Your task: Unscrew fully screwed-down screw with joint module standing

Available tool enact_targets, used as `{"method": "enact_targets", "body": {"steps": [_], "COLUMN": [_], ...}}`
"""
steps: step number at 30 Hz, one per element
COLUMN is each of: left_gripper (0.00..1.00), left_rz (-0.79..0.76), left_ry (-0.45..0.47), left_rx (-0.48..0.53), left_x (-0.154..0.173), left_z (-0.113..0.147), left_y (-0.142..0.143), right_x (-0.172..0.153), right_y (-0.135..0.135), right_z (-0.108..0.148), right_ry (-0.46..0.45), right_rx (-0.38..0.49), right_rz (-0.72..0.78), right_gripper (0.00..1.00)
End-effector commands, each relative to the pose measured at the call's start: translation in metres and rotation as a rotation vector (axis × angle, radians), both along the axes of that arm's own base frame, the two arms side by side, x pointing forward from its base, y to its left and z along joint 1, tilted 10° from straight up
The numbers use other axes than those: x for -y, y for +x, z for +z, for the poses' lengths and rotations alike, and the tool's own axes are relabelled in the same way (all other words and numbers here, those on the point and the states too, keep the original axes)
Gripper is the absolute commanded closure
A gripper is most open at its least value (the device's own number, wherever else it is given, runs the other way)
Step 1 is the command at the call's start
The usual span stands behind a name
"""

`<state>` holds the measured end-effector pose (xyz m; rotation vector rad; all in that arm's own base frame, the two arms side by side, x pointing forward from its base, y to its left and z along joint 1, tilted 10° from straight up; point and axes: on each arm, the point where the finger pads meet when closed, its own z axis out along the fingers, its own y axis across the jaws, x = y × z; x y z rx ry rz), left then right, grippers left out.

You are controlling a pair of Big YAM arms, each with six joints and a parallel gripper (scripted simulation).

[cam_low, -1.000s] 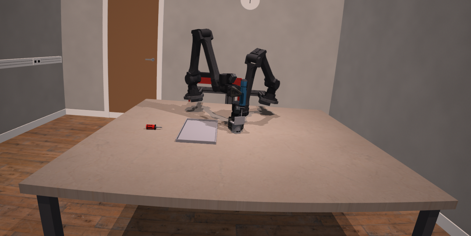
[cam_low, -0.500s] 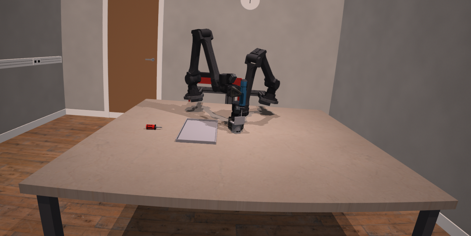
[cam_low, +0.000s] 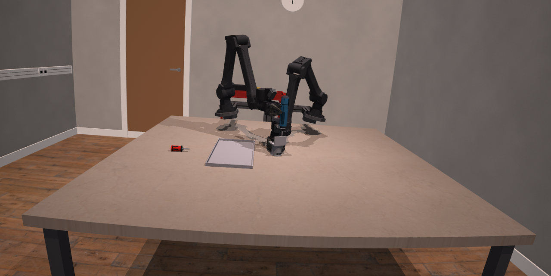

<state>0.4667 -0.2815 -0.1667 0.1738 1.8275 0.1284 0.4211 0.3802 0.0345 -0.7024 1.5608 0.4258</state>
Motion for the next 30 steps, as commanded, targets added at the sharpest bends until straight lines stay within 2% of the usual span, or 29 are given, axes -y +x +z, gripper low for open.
{"method": "enact_targets", "body": {"steps": [1, 6, 9, 13, 30], "left_gripper": [0.41, 0.41, 0.41, 0.41, 0.41], "left_rz": [-0.001, -0.001, -0.001, -0.001, -0.001], "left_ry": [-0.009, -0.009, -0.009, -0.009, -0.009], "left_rx": [0.013, 0.013, 0.013, 0.013, 0.013], "left_x": [0.004, 0.004, 0.004, 0.004, 0.004], "left_z": [0.005, 0.005, 0.005, 0.005, 0.005], "left_y": [0.004, 0.004, 0.004, 0.004, 0.004], "right_x": [-0.012, -0.011, -0.008, -0.01, -0.01], "right_y": [0.012, 0.014, 0.013, 0.014, 0.015], "right_z": [0.041, 0.04, 0.02, 0.035, 0.032], "right_ry": [0.079, 0.08, 0.059, 0.079, 0.075], "right_rx": [0.079, 0.081, 0.058, 0.081, 0.083], "right_rz": [0.004, 0.001, -0.001, 0.002, 0.001], "right_gripper": [0.58, 0.58, 0.58, 0.58, 0.58]}}
